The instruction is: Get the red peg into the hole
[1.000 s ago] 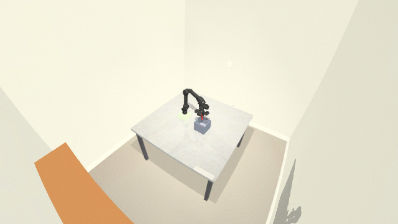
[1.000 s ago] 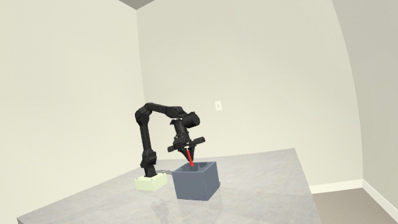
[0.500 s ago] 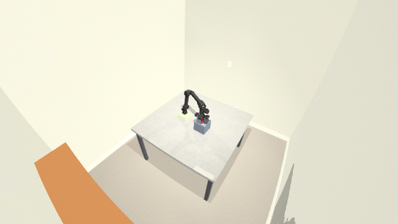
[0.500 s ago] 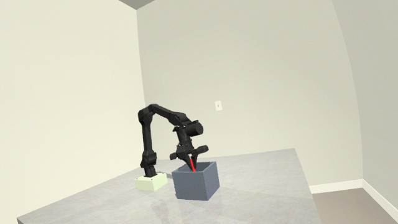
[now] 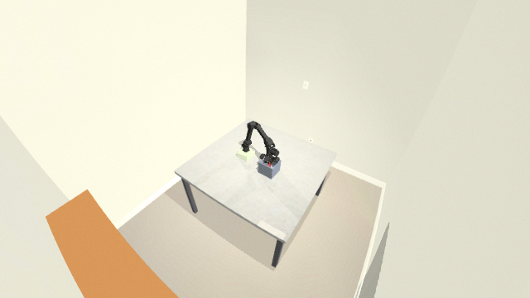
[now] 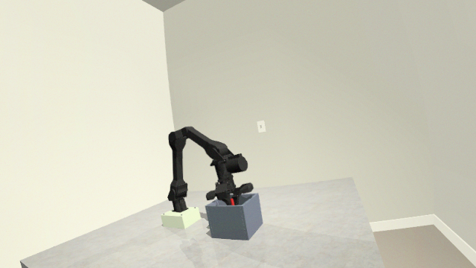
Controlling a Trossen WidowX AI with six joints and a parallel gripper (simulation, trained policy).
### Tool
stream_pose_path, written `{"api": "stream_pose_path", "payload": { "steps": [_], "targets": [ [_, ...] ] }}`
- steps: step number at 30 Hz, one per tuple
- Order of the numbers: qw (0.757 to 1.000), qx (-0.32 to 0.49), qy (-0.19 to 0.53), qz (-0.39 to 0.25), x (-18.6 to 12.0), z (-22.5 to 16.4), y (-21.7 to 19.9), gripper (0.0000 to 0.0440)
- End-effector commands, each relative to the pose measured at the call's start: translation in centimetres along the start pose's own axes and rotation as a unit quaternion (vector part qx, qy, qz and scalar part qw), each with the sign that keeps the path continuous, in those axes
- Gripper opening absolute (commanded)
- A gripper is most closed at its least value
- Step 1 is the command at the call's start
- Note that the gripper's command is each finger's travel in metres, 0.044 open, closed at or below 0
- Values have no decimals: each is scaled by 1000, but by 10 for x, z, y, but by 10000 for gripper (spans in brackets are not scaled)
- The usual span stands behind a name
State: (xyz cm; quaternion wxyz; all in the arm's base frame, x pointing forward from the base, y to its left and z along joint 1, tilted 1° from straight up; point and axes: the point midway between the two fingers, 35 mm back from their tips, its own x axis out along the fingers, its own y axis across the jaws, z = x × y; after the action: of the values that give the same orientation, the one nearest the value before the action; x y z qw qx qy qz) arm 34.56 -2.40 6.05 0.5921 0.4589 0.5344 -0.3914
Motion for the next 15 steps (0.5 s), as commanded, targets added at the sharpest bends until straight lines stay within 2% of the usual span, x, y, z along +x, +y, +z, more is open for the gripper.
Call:
{"api": "stream_pose_path", "payload": {
  "steps": [1,6,12,15],
  "targets": [
    [1000,-8,1,-9,8,1,-1,16],
    [1000,-15,8,-25,16,1,-3,105],
    [999,-17,20,-23,11,6,2,111],
    [999,-12,36,-20,8,9,3,134]
  ]
}}
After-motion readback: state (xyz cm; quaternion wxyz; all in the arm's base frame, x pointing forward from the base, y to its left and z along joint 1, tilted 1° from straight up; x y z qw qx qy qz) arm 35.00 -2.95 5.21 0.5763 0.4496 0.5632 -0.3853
